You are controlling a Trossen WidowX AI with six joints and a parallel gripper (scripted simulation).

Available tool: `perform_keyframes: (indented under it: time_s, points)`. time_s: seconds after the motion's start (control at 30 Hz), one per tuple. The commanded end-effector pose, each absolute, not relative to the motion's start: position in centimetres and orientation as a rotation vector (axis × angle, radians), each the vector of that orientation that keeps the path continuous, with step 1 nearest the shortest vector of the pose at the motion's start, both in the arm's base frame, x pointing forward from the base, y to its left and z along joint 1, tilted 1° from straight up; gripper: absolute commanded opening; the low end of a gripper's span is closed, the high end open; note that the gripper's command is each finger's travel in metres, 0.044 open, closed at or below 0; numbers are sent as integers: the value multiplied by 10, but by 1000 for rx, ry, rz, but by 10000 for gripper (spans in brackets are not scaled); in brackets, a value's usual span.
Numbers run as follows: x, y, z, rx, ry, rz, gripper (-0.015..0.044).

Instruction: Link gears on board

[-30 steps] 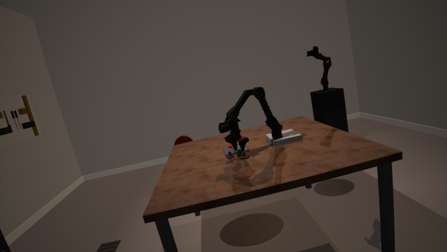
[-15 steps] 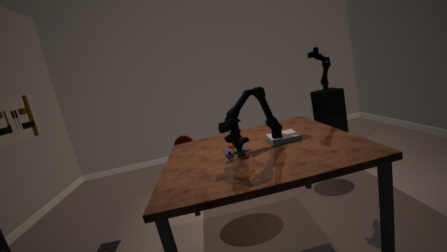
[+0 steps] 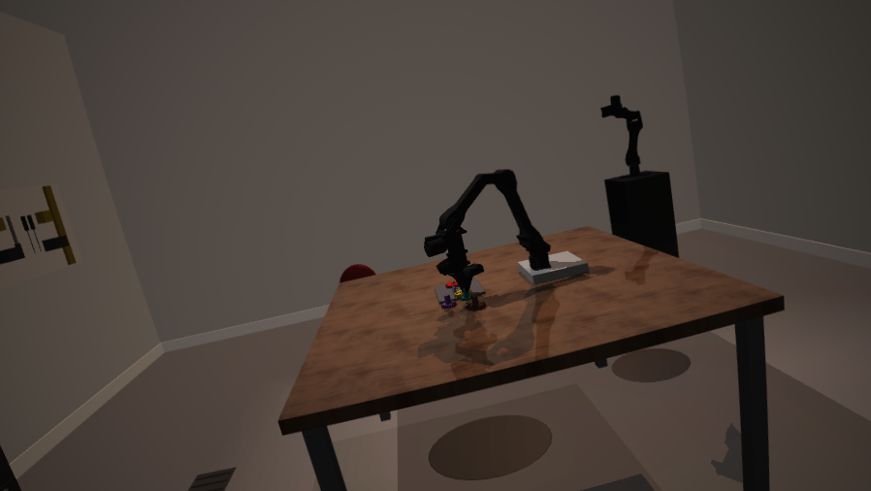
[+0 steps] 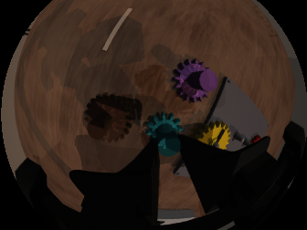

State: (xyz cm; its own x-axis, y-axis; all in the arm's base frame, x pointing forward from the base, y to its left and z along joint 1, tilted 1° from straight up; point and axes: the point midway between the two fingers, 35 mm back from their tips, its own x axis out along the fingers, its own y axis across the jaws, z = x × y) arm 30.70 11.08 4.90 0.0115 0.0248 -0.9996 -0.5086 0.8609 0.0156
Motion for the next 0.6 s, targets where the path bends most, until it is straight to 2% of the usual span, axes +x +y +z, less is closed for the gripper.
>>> perform_keyframes:
  time_s: [0.0, 0.57]
  points:
    - [310, 112, 64, -399, 1499, 438, 0]
    - [310, 110, 107, -399, 1498, 438, 0]
